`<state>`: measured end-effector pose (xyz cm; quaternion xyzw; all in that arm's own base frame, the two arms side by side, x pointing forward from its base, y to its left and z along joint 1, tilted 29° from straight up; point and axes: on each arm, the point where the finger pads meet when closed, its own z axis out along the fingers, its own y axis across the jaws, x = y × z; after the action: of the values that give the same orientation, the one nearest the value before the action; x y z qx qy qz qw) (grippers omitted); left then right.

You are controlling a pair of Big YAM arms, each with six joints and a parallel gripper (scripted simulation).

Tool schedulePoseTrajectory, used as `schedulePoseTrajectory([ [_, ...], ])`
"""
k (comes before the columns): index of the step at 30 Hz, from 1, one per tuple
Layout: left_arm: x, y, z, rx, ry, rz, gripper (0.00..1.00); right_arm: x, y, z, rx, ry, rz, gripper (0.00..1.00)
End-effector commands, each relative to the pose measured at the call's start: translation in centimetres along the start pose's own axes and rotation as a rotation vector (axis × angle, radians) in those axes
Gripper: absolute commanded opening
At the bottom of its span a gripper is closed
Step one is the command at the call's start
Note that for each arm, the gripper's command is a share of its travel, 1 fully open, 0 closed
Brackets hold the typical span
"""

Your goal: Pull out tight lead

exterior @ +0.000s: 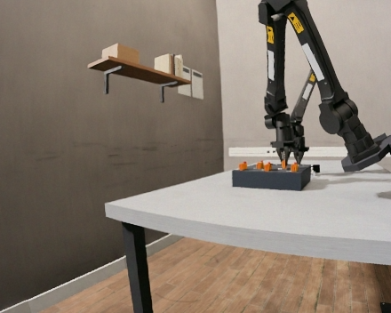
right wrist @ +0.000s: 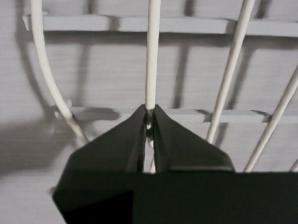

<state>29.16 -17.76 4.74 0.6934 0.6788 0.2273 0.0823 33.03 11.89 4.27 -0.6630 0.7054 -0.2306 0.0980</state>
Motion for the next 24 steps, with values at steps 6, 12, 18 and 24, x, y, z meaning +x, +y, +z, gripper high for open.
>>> schedulePoseTrajectory([
  [6, -0.1, 0.9, -3.3, -0.022, -0.015, 0.003, 0.05, 3.5, 0.5, -0.7, -0.012, 0.054, 0.015, 0.0],
  [12, -0.1, 0.9, -3.3, -0.022, -0.015, 0.003, 0.05, 4.1, 0.4, -1.2, -0.009, 0.048, 0.014, 0.0],
  [18, -0.1, 0.9, -3.3, -0.022, -0.015, 0.003, 0.05, 4.4, 0.3, -1.6, -0.007, 0.038, 0.013, 0.0],
  [24, -0.1, 0.9, -3.3, -0.022, -0.015, 0.003, 0.05, 4.6, 0.3, -1.9, -0.007, 0.033, 0.012, 0.0],
])
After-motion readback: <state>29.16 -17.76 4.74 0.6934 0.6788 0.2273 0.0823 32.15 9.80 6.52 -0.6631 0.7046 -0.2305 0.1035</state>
